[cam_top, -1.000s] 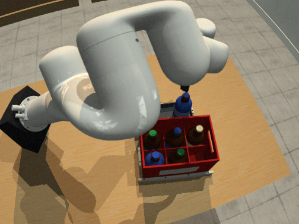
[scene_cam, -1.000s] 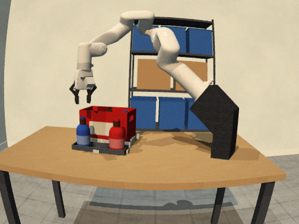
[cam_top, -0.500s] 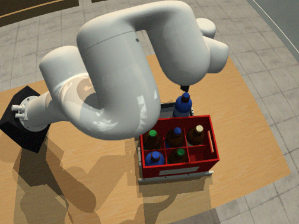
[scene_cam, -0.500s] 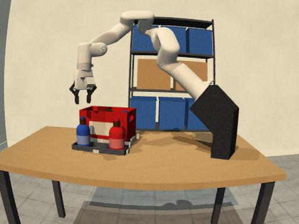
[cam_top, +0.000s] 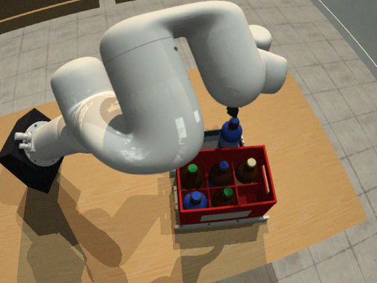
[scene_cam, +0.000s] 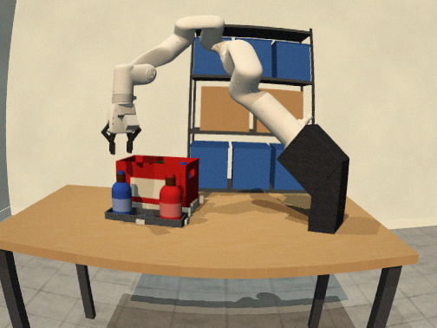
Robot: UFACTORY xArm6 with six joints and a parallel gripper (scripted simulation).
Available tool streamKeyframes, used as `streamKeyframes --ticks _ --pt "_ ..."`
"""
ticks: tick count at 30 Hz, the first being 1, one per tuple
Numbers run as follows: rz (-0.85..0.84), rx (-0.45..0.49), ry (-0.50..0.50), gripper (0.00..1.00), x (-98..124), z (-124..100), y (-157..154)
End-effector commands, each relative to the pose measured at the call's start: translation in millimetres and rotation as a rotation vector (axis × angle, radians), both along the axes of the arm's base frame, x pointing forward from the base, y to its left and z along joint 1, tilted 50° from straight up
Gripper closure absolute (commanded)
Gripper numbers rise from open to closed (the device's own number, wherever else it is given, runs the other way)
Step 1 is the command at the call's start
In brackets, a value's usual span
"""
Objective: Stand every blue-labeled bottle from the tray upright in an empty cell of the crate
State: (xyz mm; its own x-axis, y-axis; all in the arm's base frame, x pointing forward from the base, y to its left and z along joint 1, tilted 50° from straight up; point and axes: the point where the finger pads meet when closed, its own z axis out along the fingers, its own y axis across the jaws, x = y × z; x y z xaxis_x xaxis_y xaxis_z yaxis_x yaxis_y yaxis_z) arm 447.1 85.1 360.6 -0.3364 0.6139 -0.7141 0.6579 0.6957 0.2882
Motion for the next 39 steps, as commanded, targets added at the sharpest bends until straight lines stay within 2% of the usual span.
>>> streamKeyframes --ticks 1,39 --pt "0.001 0.001 -0.003 0.35 2.9 -0.8 -0.9" --pt "0.001 0.001 -0.003 0.35 28.3 -22.1 -13.9"
